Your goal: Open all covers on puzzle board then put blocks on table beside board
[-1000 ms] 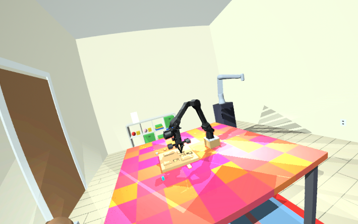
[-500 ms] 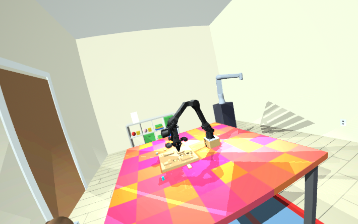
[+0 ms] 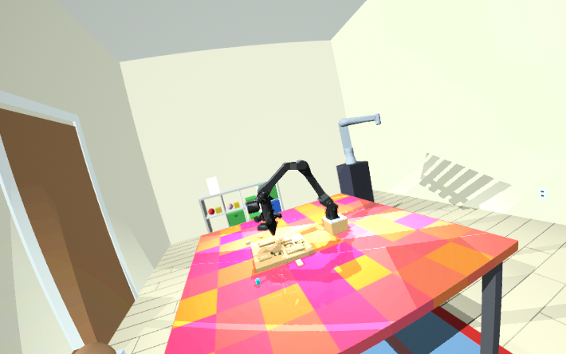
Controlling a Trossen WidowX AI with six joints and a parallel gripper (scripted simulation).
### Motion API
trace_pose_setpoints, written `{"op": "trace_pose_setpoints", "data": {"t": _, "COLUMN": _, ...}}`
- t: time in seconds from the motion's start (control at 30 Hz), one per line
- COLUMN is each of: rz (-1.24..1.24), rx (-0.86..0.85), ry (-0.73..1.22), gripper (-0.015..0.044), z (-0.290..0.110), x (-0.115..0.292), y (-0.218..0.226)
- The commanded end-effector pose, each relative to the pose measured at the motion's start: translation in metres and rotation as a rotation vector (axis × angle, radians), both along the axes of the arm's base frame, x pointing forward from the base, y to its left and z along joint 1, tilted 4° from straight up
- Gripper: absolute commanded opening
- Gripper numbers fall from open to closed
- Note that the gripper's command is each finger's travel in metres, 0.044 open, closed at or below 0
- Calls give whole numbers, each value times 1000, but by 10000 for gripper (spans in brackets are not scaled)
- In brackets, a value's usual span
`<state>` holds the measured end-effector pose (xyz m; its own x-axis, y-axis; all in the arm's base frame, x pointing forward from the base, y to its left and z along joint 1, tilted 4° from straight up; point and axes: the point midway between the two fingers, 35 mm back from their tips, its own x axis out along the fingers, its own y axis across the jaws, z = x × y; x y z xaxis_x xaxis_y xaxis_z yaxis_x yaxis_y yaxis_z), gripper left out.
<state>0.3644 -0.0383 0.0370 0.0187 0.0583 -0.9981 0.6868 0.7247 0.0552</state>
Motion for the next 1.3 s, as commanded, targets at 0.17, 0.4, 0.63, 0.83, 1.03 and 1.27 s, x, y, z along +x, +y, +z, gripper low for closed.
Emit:
{"op": "trace_pose_setpoints", "data": {"t": 0.17, "rz": 392, "rx": -18, "ry": -21, "gripper": 0, "z": 1, "x": 7, "y": -51}}
{"op": "trace_pose_setpoints", "data": {"t": 0.4, "rz": 675, "rx": -26, "ry": -35, "gripper": 0, "z": 2, "x": 7, "y": -88}}
{"op": "trace_pose_setpoints", "data": {"t": 0.63, "rz": 682, "rx": -26, "ry": -35, "gripper": 0, "z": 2, "x": 7, "y": -89}}
{"op": "trace_pose_setpoints", "data": {"t": 0.83, "rz": 682, "rx": -26, "ry": -35, "gripper": 0, "z": 2, "x": 7, "y": -89}}
{"op": "trace_pose_setpoints", "data": {"t": 1.03, "rz": 682, "rx": -26, "ry": -35, "gripper": 0, "z": 2, "x": 7, "y": -89}}
{"op": "trace_pose_setpoints", "data": {"t": 1.27, "rz": 682, "rx": -26, "ry": -35, "gripper": 0, "z": 2, "x": 7, "y": -89}}
